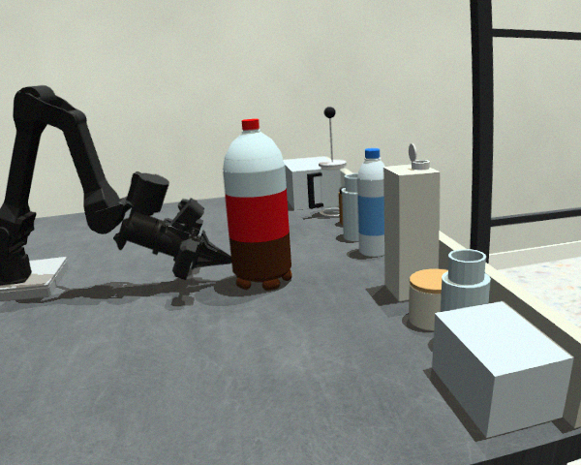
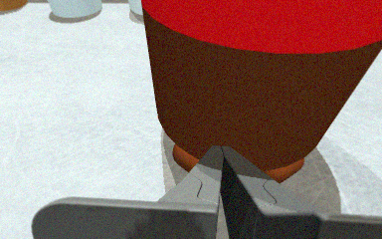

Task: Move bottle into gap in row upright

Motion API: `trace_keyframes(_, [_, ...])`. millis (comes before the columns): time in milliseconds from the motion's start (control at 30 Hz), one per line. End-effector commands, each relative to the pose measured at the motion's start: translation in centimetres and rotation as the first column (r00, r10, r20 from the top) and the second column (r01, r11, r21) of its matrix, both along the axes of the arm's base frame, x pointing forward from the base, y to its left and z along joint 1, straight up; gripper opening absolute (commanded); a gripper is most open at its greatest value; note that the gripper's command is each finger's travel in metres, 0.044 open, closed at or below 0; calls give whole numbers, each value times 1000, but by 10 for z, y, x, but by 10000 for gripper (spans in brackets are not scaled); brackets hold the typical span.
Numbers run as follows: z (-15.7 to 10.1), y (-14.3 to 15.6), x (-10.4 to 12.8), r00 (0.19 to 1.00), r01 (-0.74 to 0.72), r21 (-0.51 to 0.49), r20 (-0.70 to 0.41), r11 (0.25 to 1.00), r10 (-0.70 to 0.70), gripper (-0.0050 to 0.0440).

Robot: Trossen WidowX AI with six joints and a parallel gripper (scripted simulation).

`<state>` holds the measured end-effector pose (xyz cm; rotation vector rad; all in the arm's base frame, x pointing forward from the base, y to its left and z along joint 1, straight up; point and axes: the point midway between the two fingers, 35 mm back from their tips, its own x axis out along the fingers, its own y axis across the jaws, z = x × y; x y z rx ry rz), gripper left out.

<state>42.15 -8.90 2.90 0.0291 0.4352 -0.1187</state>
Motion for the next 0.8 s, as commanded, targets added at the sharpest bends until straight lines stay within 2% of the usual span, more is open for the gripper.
trace_keyframes(0, [7,-6,7,1000,9,-11,20,1000,-9,-50])
trace_keyframes(767, [7,-12,10,1000,9,-12,20,1000,-9,-50])
